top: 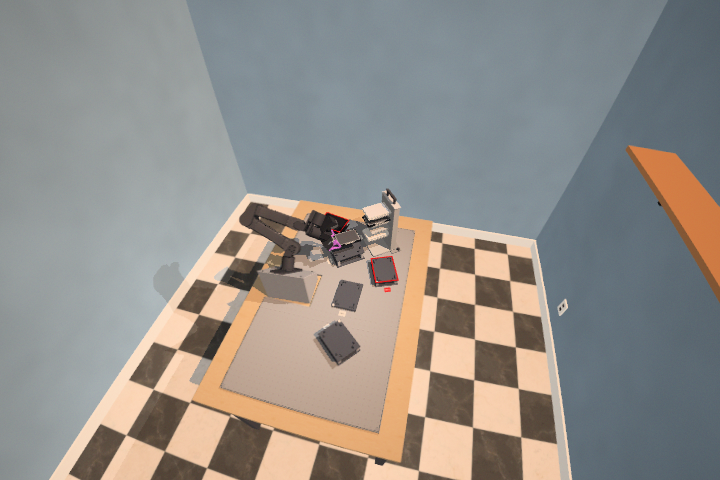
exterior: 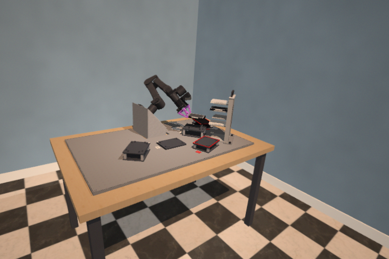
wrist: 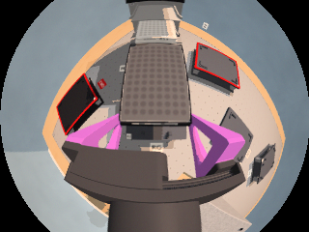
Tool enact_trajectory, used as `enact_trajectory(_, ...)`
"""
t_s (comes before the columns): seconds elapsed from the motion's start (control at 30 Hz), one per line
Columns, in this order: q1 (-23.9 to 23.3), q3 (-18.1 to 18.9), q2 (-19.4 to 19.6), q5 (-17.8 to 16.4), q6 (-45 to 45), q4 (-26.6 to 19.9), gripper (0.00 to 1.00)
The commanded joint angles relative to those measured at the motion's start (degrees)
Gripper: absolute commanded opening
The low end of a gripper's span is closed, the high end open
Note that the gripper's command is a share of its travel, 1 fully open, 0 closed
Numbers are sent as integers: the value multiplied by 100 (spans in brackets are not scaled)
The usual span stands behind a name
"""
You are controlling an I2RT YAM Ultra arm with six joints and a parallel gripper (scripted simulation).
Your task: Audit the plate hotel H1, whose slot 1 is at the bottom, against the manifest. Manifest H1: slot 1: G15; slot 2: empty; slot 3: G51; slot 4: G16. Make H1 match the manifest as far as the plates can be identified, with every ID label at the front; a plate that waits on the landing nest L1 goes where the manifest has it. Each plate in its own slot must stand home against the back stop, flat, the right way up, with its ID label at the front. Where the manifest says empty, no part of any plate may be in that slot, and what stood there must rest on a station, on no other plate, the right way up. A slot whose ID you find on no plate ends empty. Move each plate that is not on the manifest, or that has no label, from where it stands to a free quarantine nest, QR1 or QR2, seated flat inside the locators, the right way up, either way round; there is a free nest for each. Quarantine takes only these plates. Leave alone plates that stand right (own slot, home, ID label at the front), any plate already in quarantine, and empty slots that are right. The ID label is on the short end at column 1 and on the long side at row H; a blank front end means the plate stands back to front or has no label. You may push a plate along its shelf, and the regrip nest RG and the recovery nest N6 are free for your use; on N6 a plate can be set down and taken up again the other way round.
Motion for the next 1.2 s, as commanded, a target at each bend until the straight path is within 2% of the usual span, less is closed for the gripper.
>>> enact_trajectory(0.0,83,-127,-183,177,82,190,86)
enact_trajectory(1.0,601,-303,-137,696,286,615,86)
enact_trajectory(1.17,736,-398,-16,817,335,764,86)
